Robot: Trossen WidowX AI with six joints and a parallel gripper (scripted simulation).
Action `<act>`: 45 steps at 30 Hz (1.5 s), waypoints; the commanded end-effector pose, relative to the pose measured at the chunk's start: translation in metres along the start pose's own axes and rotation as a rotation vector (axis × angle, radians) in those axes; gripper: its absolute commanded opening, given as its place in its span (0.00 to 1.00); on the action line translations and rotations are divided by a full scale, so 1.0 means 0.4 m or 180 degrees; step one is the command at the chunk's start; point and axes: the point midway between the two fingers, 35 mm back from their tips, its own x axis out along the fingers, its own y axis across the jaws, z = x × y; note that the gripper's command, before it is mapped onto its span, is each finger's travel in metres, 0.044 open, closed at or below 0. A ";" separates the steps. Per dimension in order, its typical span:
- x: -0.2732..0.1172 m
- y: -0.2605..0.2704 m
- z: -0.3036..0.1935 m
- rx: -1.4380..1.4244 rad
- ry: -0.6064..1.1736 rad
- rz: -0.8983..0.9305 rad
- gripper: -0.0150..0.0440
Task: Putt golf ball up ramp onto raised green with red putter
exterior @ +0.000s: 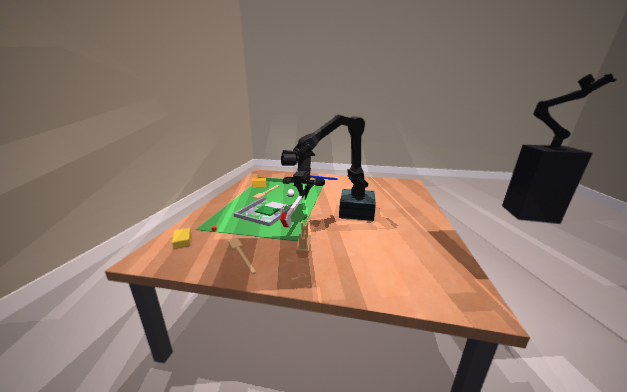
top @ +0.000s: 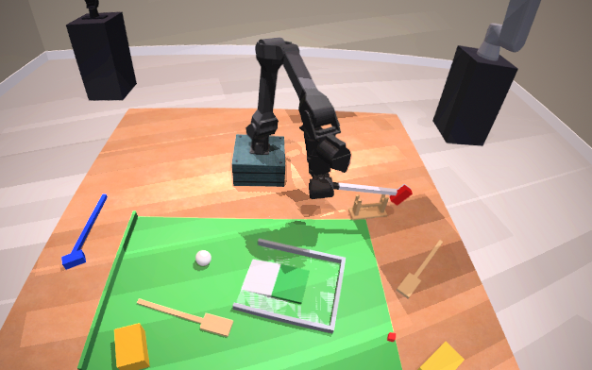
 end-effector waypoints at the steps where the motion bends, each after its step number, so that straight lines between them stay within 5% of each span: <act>1: -0.023 -0.032 -0.040 0.0333 0.0050 -0.0056 0.25; 23: -0.134 -0.101 -0.333 0.2273 0.0474 -0.0127 0.25; 45: -0.256 -0.035 -0.603 0.4266 0.0814 -0.0096 0.25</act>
